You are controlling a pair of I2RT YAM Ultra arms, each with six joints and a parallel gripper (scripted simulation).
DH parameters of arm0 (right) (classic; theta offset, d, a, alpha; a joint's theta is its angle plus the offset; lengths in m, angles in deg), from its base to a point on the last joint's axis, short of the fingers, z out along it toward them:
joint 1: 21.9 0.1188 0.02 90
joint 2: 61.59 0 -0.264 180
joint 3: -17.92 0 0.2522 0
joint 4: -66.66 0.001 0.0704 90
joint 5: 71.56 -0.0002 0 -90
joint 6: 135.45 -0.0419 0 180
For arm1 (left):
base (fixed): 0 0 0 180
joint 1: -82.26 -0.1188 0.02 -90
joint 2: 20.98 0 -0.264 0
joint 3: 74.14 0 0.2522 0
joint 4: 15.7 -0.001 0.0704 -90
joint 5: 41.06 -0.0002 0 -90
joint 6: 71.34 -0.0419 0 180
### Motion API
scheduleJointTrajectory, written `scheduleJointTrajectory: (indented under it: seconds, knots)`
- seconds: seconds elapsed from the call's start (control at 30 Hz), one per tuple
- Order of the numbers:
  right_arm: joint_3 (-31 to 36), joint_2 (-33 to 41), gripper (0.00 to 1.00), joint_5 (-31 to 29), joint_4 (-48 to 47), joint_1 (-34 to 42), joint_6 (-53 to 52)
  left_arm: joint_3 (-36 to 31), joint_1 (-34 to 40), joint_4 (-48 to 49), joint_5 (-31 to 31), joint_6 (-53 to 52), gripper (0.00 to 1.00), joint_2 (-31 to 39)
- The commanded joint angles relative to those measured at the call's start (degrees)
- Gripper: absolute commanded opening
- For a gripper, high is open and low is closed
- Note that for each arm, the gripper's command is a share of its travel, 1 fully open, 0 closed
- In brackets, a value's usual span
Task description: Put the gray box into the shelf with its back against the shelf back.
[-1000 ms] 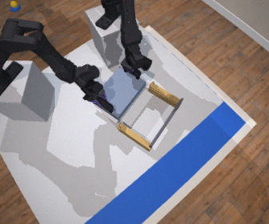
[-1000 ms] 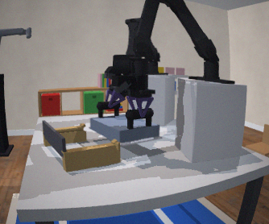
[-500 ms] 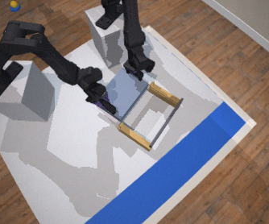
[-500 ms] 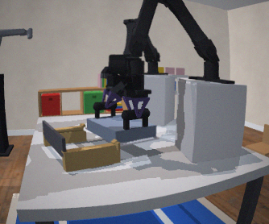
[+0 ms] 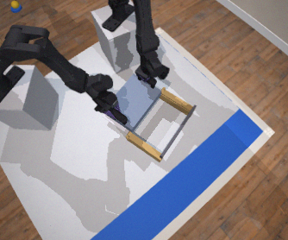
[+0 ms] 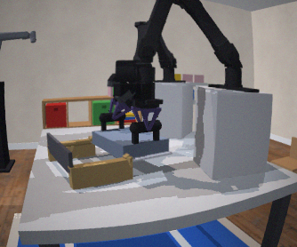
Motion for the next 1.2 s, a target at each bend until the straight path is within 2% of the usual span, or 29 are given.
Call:
scheduleJointTrajectory:
  seconds: [0.0, 0.07, 0.23, 0.3, 0.33, 0.37, 0.5, 0.67, 0.7, 0.8, 0.83, 1.03, 1.07, 1.1, 1.17]
  knots:
    - [-3.12, 2.89, 0.15, -2.5, -1.5, -1.21, 1.14, 4.16, -1.24, -0.43, 0.94, 0.0, 0.15, 3.23]
    - [-4.13, -0.28, 0.15, -2.17, -0.84, -1.4, 1.39, 5.04, -1.52, 0.04, 0.9, -0.54, 0.15, -0.58]
    - [-4.67, 1.74, 0.15, -2.18, -1.13, -1.55, 1.29, 5.52, -1.75, 0.59, 0.81, 0.0, 0.15, 2.04]
    - [-5.91, 1.75, 0.15, -1.49, 1.48, -1.99, 1.71, 6.71, -2.28, -2.58, 0.65, -0.58, 0.15, 1.86]
    - [-6.31, 1.61, 0.15, -1.41, 1.23, -2.06, 1.88, 7.3, -2.44, -2.54, 0.19, -0.79, 0.15, -1.83]
    - [-6.91, -1.74, 0.15, -1.39, 1.03, -2.15, 2.0, 7.65, -2.53, -1.82, 0.14, -1.48, 0.15, -0.76]
    - [-6.9, 1.53, 0.15, -1.82, -0.01, -2.28, 1.85, 7.69, -2.64, -0.71, 0.78, -0.7, 0.15, 1.89]
    - [-7.84, 1.11, 0.15, -1.43, 0.96, -2.48, 2.19, 8.76, -2.88, -1.86, 0.73, -1.21, 0.15, 1.0]
    - [-8.16, 0.94, 0.15, -1.33, 1.32, -2.59, 2.25, 9.18, -2.95, -1.52, 0.7, -1.34, 0.15, -2.35]
    - [-8.11, 0.97, 0.15, -1.45, 0.7, -2.55, 2.1, 9.09, -2.91, -1.36, 0.7, -1.14, 0.15, -0.37]
    - [-8.97, -2.05, 0.15, -1.04, 1.08, -2.28, 2.36, 9.67, -3.03, -3.45, 0.96, -1.29, 0.15, -0.69]
    - [-10.94, -0.05, 0.15, -0.92, 3.01, -3.29, 3.09, 11.73, -3.6, -3.9, 0.88, -2.05, 0.15, -0.26]
    - [-11.32, -0.18, 0.15, -0.91, 2.82, -3.41, 3.18, 12.21, -3.87, -3.73, 0.89, -2.64, 0.15, -0.96]
    - [-12.07, -3.56, 0.15, -0.76, 2.84, -3.57, 3.34, 12.83, -3.99, -3.56, 0.81, -3.01, 0.15, -4.54]
    - [-12.74, -1.95, 0.15, -0.56, 3.17, -3.75, 3.4, 13.47, -4.12, -3.62, 0.69, -2.88, 0.15, -2.28]
